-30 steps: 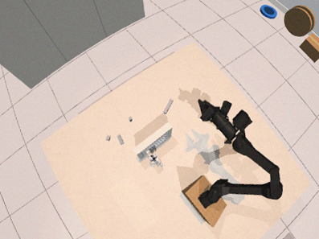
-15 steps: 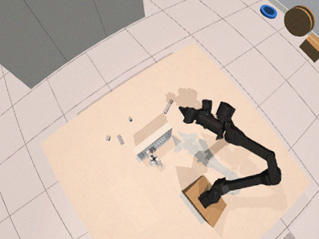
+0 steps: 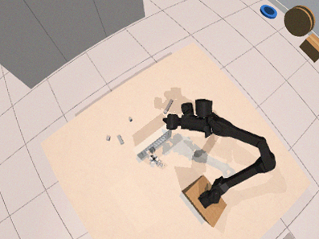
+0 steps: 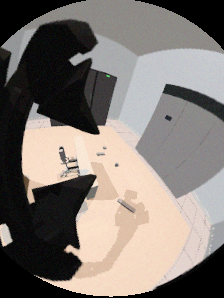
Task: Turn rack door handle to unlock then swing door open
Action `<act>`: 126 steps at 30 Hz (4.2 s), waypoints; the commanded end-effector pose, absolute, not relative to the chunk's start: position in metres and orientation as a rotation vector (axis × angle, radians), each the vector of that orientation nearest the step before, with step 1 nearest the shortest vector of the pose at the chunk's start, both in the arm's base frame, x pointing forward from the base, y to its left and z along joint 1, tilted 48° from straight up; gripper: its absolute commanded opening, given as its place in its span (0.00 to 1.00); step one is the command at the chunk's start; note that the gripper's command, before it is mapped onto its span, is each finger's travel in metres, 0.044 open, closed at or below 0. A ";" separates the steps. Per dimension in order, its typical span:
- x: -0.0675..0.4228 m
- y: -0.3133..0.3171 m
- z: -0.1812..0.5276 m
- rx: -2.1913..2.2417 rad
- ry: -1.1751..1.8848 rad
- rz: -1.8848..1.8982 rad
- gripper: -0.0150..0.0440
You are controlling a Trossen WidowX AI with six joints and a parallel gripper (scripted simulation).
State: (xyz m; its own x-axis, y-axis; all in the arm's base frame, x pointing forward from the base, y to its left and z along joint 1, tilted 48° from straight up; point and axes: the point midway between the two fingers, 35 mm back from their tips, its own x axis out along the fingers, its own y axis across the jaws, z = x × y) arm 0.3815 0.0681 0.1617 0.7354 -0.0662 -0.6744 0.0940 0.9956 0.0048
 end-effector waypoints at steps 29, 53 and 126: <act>0.350 0.106 0.040 -0.319 1.277 -0.370 0.74; 0.319 0.121 -0.006 -0.735 1.424 -0.556 0.74; 0.325 0.069 -0.053 -0.834 1.466 -0.474 0.28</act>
